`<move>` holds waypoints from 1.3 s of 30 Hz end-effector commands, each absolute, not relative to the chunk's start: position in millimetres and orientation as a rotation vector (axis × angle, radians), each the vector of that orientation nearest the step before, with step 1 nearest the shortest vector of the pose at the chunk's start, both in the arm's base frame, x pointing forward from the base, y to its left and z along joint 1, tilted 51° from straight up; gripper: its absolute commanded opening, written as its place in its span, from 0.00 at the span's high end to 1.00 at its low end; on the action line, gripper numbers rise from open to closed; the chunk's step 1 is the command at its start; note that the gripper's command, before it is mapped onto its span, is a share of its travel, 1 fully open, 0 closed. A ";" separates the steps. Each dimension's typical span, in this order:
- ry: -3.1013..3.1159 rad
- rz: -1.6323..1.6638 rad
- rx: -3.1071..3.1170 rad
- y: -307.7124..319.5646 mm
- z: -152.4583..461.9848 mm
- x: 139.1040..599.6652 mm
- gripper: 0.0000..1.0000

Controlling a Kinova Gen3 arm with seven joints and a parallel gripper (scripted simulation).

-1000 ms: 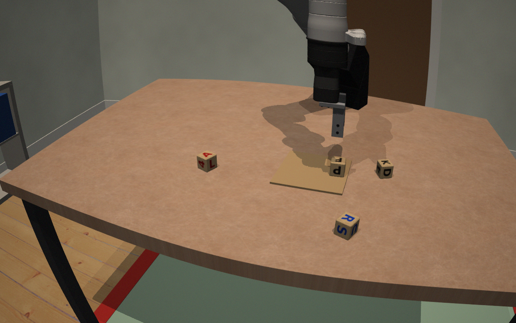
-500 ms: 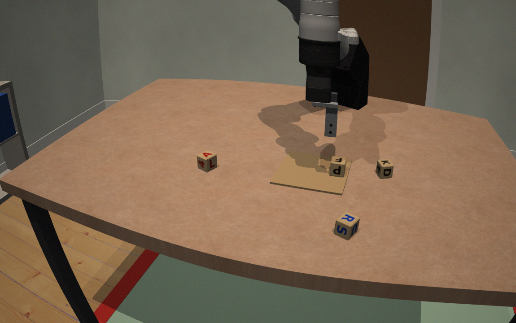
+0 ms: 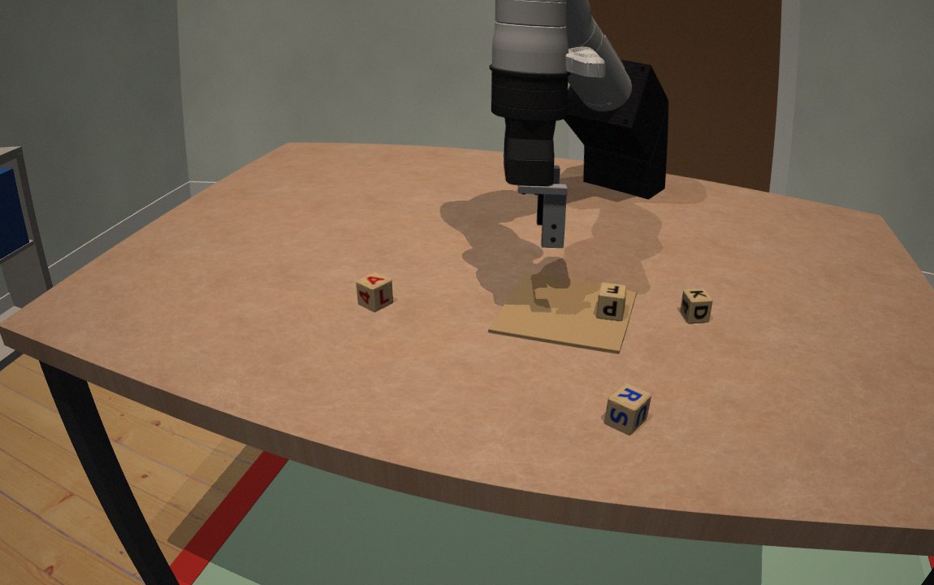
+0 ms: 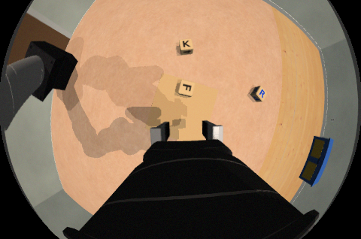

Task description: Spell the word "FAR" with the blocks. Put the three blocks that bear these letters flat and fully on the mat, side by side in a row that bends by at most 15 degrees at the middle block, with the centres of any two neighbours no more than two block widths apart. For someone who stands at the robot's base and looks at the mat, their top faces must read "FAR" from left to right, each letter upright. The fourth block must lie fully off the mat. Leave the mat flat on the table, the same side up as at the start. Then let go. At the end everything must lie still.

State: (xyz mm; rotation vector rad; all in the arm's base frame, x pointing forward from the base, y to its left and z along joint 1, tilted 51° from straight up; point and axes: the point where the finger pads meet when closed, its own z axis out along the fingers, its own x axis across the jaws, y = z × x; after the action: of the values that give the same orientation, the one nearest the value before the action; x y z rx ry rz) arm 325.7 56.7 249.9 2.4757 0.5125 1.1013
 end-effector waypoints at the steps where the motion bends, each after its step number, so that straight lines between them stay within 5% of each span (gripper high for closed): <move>1: 0.564 1.092 2.481 59.6 247.9 324.0 0.00; 39: 1.203 0.839 2.080 -66.1 297.8 340.8 0.00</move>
State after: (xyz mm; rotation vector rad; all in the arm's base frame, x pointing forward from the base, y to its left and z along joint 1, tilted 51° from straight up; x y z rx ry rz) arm 337.0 -71.6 293.8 2.1018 1.1673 0.8251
